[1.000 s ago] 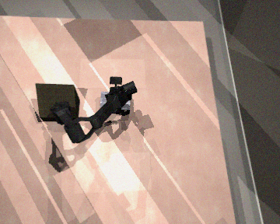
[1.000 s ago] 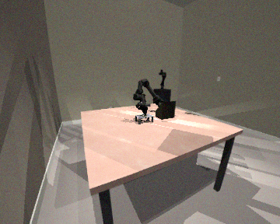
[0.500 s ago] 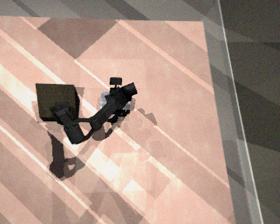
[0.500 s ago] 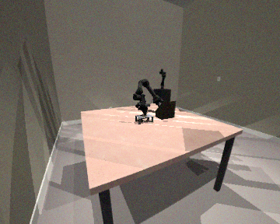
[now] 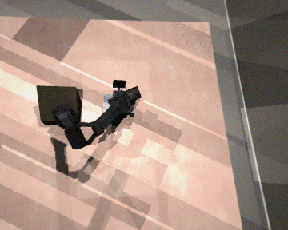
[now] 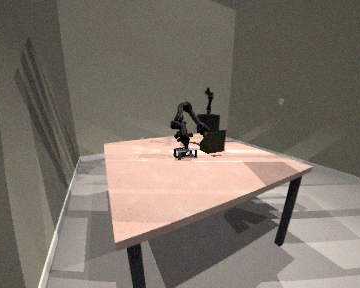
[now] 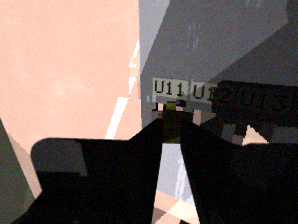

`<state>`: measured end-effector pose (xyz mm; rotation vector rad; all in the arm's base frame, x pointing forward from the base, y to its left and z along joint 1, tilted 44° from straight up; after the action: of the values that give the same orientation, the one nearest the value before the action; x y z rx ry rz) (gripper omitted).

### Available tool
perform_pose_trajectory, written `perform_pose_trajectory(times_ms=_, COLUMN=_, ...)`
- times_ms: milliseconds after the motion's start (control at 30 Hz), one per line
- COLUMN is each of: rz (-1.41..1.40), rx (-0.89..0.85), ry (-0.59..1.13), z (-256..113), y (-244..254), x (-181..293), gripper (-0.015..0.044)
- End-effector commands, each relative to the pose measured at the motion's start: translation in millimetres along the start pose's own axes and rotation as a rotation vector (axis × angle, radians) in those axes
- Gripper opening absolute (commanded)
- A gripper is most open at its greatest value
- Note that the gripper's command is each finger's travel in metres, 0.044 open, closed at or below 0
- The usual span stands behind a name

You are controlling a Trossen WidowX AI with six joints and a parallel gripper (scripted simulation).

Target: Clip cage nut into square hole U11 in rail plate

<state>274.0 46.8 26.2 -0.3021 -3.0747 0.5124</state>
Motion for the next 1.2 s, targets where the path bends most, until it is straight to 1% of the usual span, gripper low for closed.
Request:
perform_pose_trajectory(times_ms=0, rz=-0.004, rx=-0.011, ry=0.001, z=-0.3, y=-0.2, x=0.1, gripper=0.0032)
perform_pose_trajectory(times_ms=733, rz=-0.005, rx=-0.045, ry=0.003, z=-0.5, y=-6.0, x=-0.4, gripper=0.0032)
perform_pose_trajectory(times_ms=1167, rz=-0.005, rx=-0.024, ry=0.002, z=-0.1, y=-4.1, x=-0.3, gripper=0.0032)
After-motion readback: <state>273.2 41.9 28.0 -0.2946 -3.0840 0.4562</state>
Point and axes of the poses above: the point midway between the two fingers, 35 mm back from their tips, its own z axis out along the fingers, its own y axis across the jaws, x = y × z, the point moved 8 cm from there along -z, back along the fingers, and after that the axes turned 4 degrees about z, right-handed, at the moved point
